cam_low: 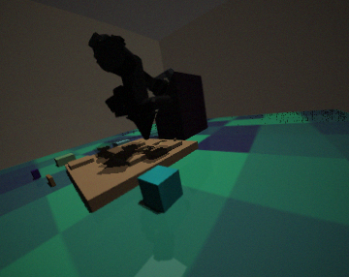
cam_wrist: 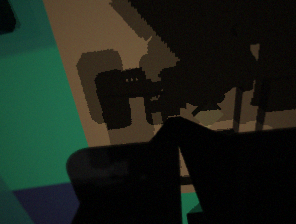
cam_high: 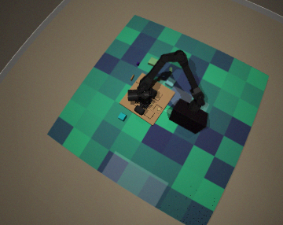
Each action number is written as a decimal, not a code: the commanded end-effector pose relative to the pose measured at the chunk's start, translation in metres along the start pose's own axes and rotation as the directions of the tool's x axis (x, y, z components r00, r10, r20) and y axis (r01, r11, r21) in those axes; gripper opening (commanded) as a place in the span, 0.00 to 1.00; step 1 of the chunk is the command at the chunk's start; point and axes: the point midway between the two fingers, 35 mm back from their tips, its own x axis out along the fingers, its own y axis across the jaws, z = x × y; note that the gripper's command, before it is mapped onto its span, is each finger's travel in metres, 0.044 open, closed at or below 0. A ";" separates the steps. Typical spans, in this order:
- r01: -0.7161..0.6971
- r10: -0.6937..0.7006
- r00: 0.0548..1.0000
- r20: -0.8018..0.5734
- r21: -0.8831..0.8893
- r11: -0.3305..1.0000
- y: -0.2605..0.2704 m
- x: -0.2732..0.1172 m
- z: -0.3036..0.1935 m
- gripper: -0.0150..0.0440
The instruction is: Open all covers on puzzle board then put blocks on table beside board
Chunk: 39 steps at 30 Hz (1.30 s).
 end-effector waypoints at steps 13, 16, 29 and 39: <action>-0.002 0.001 1.000 0.001 0.317 0.949 0.005 -0.013 0.005 0.25; -0.003 0.003 1.000 0.001 0.567 0.823 0.009 -0.016 0.009 0.25; -0.003 0.007 1.000 0.003 1.000 -0.011 0.024 -0.026 0.022 0.25; -0.003 0.007 1.000 0.003 1.000 -0.011 0.024 -0.026 0.022 0.25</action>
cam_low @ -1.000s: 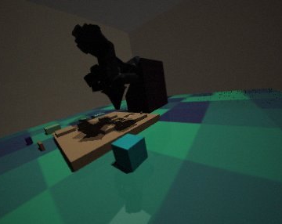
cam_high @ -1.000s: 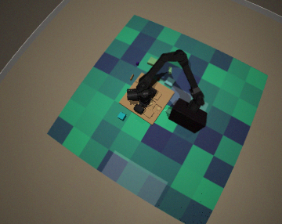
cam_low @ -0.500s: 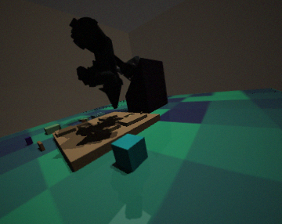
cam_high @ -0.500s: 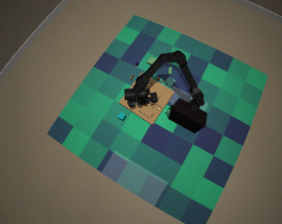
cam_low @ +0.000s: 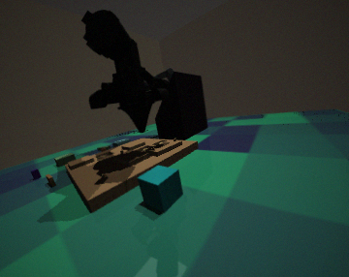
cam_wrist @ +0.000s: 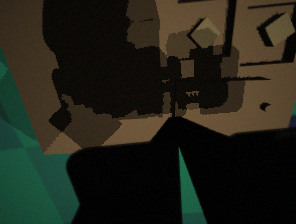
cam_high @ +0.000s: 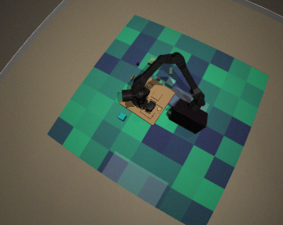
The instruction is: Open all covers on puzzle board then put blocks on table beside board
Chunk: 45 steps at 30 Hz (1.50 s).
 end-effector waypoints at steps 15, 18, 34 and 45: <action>0.006 -0.006 1.000 -0.001 0.052 0.999 -0.001 0.000 -0.002 0.25; 0.006 -0.006 1.000 -0.001 0.052 0.999 -0.001 0.001 -0.002 0.25; 0.006 -0.006 1.000 -0.001 0.052 0.999 0.000 0.015 -0.003 0.25; 0.006 -0.006 1.000 -0.001 0.052 0.999 0.000 0.026 -0.003 0.25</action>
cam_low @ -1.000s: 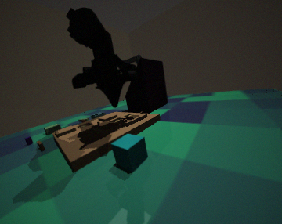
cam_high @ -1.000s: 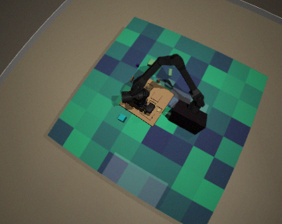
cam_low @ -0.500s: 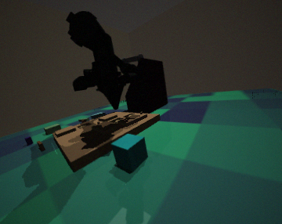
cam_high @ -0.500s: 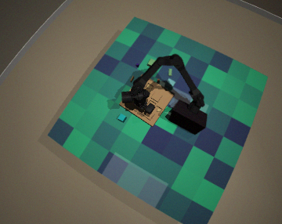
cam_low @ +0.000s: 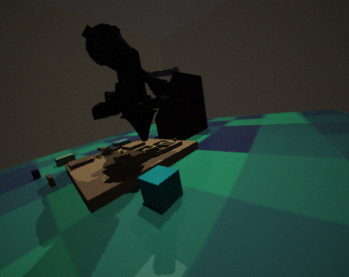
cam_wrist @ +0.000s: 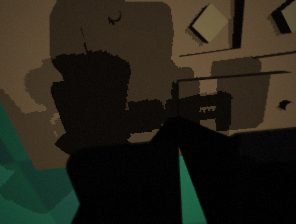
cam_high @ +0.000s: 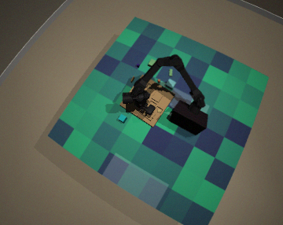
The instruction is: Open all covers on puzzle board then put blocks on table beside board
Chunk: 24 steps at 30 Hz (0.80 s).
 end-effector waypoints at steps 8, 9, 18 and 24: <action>0.000 0.000 1.000 0.005 -0.007 1.000 -0.001 0.012 0.000 0.25; 0.000 0.000 1.000 0.005 -0.007 1.000 -0.001 0.013 0.000 0.25; 0.000 0.000 1.000 0.006 -0.007 1.000 -0.001 0.022 0.001 0.25; 0.000 0.000 1.000 0.007 -0.007 1.000 -0.002 0.028 0.001 0.25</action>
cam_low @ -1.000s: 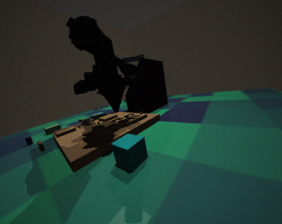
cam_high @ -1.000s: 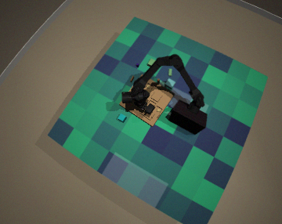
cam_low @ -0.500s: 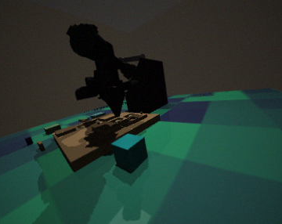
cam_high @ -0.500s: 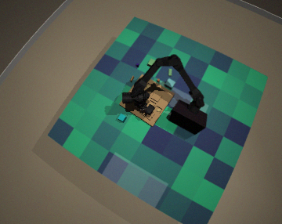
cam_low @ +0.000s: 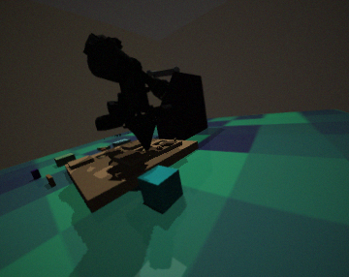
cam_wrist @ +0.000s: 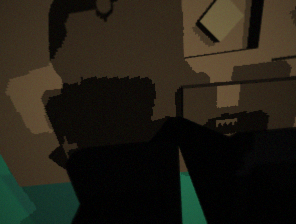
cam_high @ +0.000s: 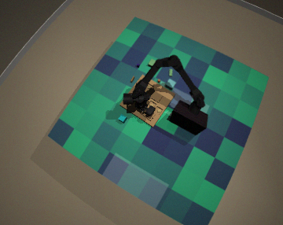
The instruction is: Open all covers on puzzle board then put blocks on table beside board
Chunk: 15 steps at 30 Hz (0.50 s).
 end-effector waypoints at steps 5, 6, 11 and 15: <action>0.001 -0.001 1.000 0.006 -0.007 1.000 -0.001 0.009 0.001 0.25; 0.001 -0.001 1.000 0.006 -0.007 1.000 -0.002 0.010 0.001 0.25; 0.001 -0.001 1.000 0.007 -0.007 1.000 -0.001 0.013 0.001 0.25; 0.001 -0.001 1.000 0.007 -0.007 1.000 0.002 0.013 0.000 0.25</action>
